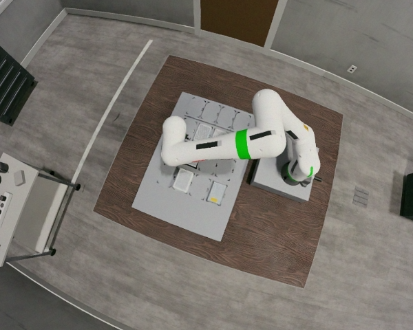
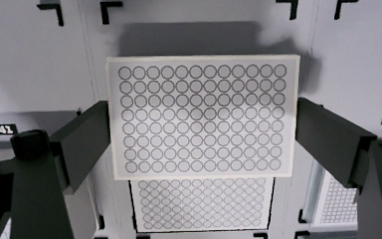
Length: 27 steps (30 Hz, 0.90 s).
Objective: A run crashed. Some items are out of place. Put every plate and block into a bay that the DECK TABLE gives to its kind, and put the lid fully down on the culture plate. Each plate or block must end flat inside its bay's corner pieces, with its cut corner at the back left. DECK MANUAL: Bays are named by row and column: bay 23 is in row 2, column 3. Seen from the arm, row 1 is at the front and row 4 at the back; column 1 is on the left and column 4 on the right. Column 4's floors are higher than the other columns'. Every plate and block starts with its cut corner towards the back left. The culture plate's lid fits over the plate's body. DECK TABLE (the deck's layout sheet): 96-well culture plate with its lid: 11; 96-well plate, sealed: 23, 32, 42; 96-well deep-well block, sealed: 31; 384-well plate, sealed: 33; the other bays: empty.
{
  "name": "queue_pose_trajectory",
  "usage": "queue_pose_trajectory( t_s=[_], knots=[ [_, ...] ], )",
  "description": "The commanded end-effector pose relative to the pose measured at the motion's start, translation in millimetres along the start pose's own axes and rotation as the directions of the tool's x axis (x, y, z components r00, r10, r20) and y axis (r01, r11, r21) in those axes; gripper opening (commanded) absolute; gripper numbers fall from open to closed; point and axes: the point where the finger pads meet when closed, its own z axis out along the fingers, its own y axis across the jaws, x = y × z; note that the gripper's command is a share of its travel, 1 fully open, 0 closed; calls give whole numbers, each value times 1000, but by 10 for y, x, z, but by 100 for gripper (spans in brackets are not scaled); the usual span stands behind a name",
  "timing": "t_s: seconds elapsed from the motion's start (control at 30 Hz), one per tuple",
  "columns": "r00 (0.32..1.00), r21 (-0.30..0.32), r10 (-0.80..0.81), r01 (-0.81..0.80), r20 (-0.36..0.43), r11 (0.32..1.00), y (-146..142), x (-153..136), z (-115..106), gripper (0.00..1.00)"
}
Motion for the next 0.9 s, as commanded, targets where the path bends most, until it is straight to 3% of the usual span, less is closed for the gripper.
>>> queue_pose_trajectory(
  t_s=[0.0, 0.87],
  knots=[
    [1000, 0, 0, 0, -2, 1000, -1, 7, -58, 10],
    [1000, 0, 0, 0, -2, 1000, 0, 7, -352, 10]
  ],
)
